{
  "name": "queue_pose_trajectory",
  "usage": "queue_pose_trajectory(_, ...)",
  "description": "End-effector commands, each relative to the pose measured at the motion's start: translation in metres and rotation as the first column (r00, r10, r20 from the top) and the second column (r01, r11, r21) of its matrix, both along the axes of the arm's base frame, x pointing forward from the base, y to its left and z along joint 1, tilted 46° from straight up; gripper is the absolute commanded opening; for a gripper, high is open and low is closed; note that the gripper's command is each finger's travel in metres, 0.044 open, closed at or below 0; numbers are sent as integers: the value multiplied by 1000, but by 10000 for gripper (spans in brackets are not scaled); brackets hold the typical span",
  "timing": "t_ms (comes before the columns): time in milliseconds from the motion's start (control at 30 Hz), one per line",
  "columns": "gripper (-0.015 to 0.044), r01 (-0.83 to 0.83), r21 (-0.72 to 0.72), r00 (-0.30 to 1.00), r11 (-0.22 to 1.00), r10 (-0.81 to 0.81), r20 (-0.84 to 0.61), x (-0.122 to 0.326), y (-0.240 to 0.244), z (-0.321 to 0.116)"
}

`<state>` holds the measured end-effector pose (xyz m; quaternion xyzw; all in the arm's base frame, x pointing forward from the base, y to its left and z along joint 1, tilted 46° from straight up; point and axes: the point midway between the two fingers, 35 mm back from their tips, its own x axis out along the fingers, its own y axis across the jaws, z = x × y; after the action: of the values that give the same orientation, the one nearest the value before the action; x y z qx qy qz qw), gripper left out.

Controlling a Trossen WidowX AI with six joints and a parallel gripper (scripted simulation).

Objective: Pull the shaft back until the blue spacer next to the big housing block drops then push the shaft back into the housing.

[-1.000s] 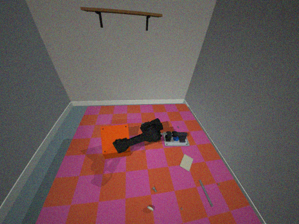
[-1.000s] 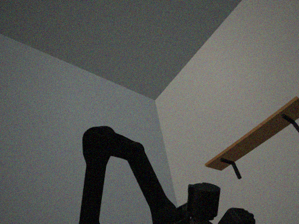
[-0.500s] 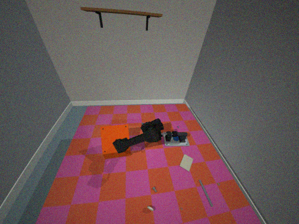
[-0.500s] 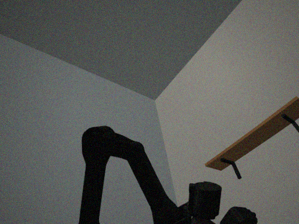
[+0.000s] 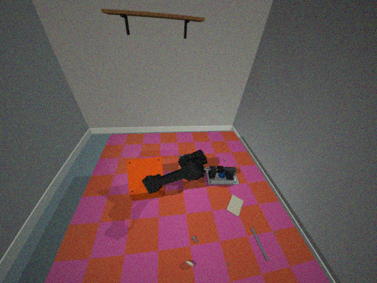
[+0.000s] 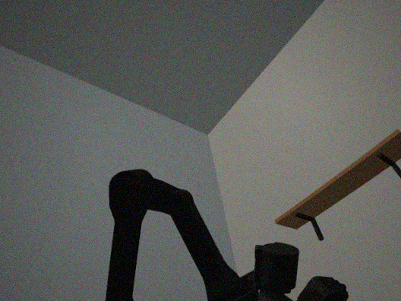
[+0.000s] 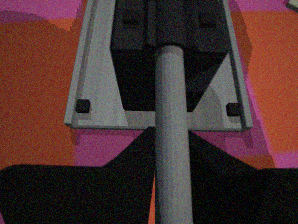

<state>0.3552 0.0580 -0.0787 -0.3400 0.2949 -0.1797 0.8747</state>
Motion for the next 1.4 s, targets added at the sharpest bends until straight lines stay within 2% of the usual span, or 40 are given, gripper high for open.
queue_pose_trajectory(0, 0, -6, 5, 1000, 1000, 6, 4, 4, 2, 1)
queue_pose_trajectory(1367, 0, -6, 5, 1000, 1000, 6, 5, 19, 2, 4)
